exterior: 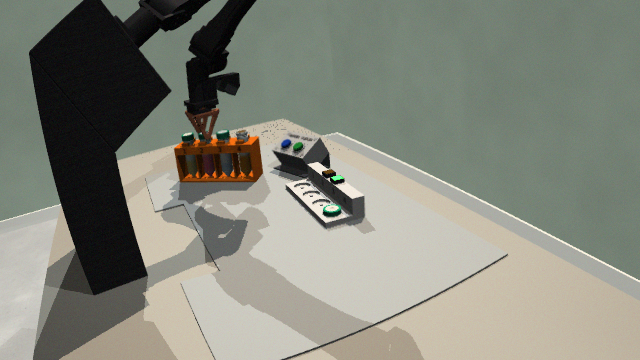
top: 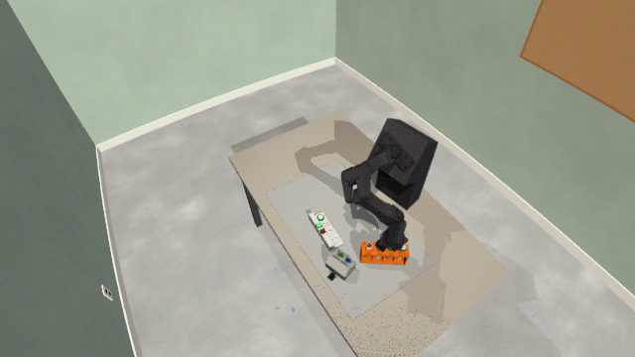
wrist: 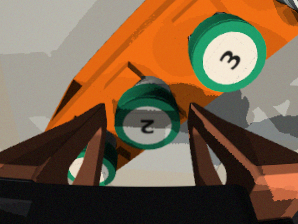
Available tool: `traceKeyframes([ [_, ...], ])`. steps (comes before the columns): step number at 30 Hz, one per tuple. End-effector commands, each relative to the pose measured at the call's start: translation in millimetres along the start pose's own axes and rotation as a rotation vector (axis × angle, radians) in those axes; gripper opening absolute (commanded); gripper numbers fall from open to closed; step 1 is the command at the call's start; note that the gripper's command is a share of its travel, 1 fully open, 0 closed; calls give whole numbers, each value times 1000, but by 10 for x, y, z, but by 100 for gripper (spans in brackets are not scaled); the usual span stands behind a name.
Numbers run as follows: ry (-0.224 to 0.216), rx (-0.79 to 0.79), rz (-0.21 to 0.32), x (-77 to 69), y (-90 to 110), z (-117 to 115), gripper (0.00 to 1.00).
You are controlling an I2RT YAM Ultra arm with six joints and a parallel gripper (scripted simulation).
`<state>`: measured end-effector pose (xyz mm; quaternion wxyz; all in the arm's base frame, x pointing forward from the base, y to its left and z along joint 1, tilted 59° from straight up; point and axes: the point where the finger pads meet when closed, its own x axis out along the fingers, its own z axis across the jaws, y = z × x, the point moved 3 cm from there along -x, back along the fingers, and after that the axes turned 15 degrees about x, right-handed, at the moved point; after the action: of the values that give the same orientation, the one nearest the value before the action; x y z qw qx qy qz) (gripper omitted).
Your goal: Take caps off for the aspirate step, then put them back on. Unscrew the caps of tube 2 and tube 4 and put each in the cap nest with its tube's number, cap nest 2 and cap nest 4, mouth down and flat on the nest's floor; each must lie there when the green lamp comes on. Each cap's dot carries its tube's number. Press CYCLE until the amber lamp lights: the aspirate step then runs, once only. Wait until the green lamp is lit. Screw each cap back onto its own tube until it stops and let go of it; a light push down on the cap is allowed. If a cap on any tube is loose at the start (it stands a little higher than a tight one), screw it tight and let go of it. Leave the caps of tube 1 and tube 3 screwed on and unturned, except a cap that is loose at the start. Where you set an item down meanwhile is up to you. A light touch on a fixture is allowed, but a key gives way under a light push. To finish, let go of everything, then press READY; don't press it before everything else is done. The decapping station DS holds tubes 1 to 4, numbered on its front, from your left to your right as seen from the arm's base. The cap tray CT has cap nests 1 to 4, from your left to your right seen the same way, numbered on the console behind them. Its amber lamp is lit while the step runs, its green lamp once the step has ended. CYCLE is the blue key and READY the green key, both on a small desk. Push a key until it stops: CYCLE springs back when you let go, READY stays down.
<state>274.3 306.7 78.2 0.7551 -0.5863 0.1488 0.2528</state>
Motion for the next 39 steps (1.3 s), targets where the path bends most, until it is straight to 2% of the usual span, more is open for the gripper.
traceKeyframes([
  [1, -8, -222, -4, -21, -14, 28, 49],
  [3, -7, -373, -5, -22, -15, 28, 49],
  [4, -8, -389, -5, -21, -15, 28, 49],
  [5, -7, -472, -5, -22, -16, 28, 49],
  [6, -7, -472, -5, -21, -16, 28, 49],
  [7, -7, -555, -6, -22, -16, 28, 49],
  [9, -7, -555, -6, -22, -16, 28, 49],
  [12, -6, -792, -7, -22, -18, 28, 49],
  [13, -7, -805, -7, -22, -18, 28, 49],
  [14, -6, -889, -7, -22, -18, 28, 49],
  [15, -6, -889, -7, -21, -18, 28, 49],
  [17, -6, -1042, -7, -22, -18, 28, 49],
  [18, -6, -1055, -8, -22, -18, 28, 49],
  [19, -6, -1139, -8, -22, -18, 28, 49],
  [20, -6, -1139, -8, -21, -18, 28, 49],
  [24, -5, -1389, -9, -22, -18, 27, 49],
  [32, -5, -1403, -9, -19, -18, 27, 49],
  [33, -5, -1403, -9, -19, -18, 27, 0],
  [39, -5, -1403, -9, -20, -18, 27, 0],
])
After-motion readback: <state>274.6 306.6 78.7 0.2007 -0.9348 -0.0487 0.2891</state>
